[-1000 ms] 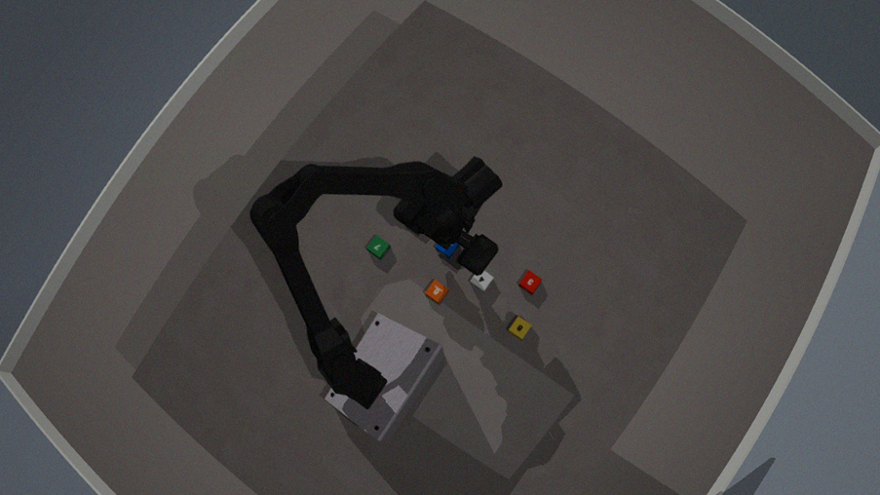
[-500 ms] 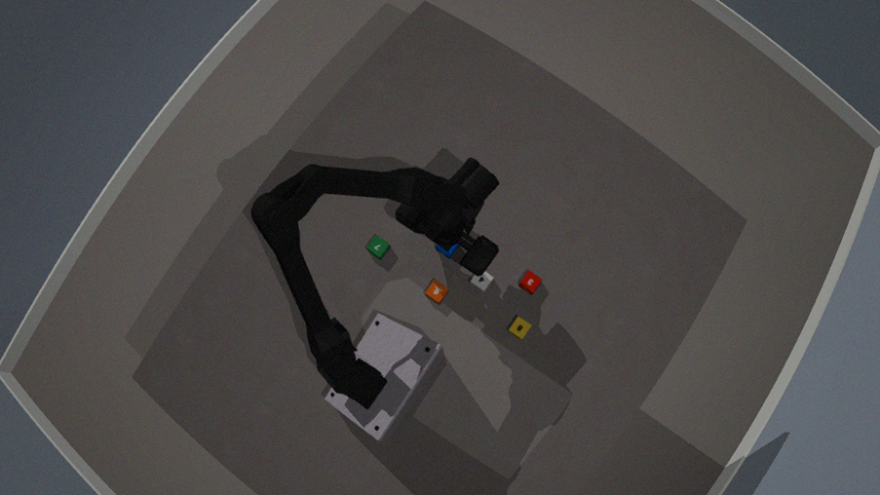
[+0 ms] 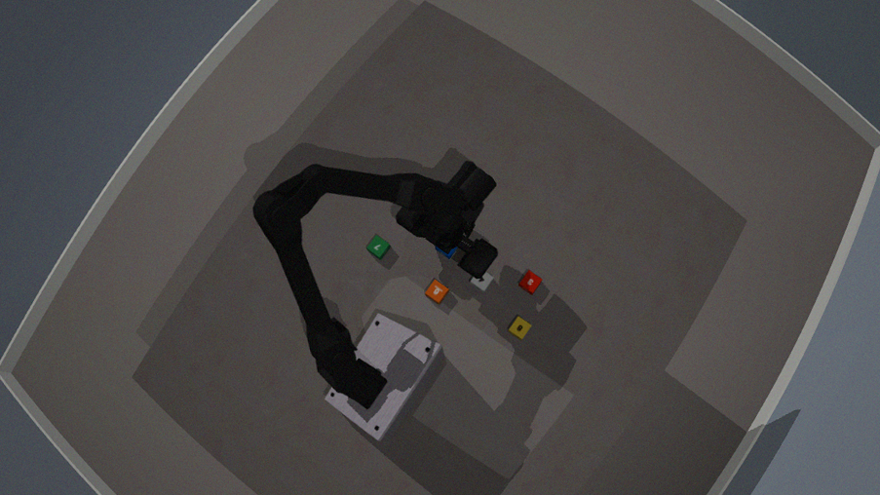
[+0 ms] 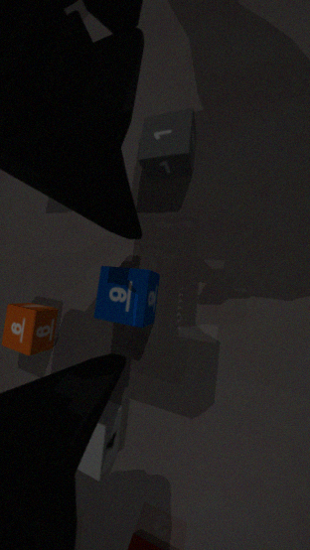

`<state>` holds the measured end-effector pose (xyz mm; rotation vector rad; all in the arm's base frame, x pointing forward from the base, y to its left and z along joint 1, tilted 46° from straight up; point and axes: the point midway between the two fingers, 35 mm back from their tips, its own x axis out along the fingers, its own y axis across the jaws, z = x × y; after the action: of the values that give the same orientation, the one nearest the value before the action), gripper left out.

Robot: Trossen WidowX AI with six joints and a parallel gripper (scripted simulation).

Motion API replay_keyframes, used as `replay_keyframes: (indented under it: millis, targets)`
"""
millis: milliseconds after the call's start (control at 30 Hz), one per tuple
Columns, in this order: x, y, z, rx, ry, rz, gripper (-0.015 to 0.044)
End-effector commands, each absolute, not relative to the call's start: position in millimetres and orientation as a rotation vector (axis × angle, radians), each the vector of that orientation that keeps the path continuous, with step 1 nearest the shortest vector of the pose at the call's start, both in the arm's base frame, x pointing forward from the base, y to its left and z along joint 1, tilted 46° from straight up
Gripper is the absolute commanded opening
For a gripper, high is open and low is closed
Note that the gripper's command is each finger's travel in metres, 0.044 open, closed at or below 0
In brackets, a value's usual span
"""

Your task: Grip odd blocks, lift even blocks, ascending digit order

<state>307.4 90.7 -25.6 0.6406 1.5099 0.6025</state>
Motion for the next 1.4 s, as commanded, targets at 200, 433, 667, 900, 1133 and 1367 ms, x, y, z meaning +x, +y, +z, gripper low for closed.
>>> replay_keyframes:
  millis: [200, 433, 667, 900, 1133, 1367]
  targets:
    - [308, 92, -26, 0.650, 1.510, 0.603, 0.0120]
    - [308, 92, -26, 0.650, 1.510, 0.603, 0.0120]
    - [308, 92, -26, 0.650, 1.510, 0.603, 0.0120]
    - [308, 92, -26, 0.650, 1.510, 0.603, 0.0304]
    - [308, 90, -24, 0.650, 1.510, 0.602, 0.0400]
    - [308, 66, 0, 0.649, 1.510, 0.601, 0.0400]
